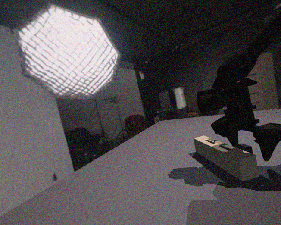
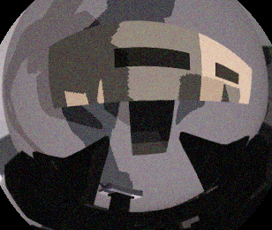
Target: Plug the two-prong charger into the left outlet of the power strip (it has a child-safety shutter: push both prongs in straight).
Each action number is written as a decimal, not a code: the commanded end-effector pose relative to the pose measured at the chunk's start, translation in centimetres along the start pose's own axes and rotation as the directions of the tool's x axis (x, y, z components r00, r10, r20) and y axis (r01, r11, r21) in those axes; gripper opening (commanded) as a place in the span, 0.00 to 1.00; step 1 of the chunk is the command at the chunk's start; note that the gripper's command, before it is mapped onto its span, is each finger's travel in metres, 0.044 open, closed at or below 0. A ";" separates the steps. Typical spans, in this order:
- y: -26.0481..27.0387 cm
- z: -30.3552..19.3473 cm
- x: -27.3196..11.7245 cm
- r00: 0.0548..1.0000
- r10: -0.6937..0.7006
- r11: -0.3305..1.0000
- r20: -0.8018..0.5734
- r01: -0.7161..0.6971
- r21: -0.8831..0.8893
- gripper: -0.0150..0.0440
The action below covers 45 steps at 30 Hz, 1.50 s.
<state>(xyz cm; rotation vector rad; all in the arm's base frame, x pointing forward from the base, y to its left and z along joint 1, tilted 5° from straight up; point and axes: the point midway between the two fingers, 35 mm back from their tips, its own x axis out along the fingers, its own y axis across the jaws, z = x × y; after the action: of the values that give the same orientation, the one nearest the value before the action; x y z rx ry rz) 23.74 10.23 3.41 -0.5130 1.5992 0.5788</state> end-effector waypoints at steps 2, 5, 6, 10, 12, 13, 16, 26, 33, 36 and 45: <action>-0.1 -0.6 0.0 1.000 0.001 1.000 0.004 -0.001 -0.003 1.00; -0.1 -1.0 0.0 1.000 0.001 1.000 0.004 -0.001 -0.003 1.00; -0.1 -1.1 0.0 1.000 0.001 1.000 0.004 -0.001 -0.003 1.00; -0.1 -1.6 0.1 1.000 0.001 1.000 0.004 -0.001 -0.003 1.00; -0.1 -1.9 0.1 1.000 0.001 1.000 0.004 -0.001 -0.003 1.00; -0.1 -2.0 0.1 1.000 0.001 1.000 0.004 -0.001 -0.003 1.00; -0.1 -2.4 0.2 1.000 0.001 1.000 0.004 -0.001 -0.003 1.00; -0.1 -3.7 0.4 1.000 0.001 1.000 0.003 -0.001 -0.003 1.00; 0.0 -3.5 -0.6 0.996 0.013 1.000 0.092 -0.014 0.008 1.00; 0.0 -2.8 -3.0 0.961 0.020 1.000 0.275 -0.024 0.013 1.00; 0.0 -2.4 -7.6 0.819 0.003 1.000 0.574 -0.001 -0.004 1.00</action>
<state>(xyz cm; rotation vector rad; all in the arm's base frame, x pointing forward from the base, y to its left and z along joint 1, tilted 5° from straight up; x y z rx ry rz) 22.80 8.61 11.06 -0.3010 1.0415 0.6529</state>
